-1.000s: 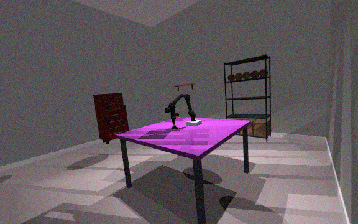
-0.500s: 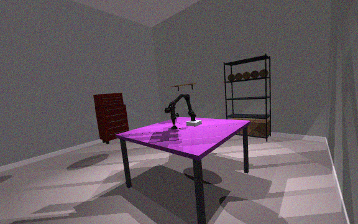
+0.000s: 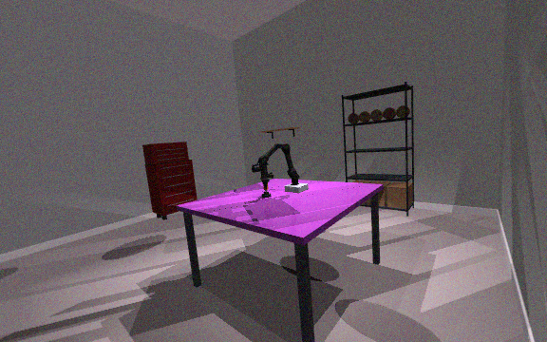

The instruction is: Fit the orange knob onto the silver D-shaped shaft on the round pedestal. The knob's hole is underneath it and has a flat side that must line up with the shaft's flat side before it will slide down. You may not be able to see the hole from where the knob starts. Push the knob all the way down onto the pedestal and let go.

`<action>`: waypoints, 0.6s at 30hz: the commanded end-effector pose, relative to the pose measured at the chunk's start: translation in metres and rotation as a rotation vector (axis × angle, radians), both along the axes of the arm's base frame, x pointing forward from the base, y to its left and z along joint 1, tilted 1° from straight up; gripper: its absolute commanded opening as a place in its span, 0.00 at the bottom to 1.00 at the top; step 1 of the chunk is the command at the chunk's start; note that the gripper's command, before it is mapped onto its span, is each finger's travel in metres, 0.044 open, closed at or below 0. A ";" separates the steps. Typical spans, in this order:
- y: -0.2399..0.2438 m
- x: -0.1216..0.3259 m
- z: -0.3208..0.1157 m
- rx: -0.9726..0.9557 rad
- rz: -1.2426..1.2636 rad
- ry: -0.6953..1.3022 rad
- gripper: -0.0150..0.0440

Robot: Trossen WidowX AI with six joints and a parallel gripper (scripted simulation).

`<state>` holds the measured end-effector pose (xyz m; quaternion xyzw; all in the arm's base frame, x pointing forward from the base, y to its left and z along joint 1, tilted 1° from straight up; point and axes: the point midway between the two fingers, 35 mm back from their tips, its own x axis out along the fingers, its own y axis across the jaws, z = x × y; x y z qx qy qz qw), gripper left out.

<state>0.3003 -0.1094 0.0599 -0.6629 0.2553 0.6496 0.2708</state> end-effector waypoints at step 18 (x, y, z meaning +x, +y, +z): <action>-0.001 0.002 -0.002 -0.009 0.193 -0.007 0.25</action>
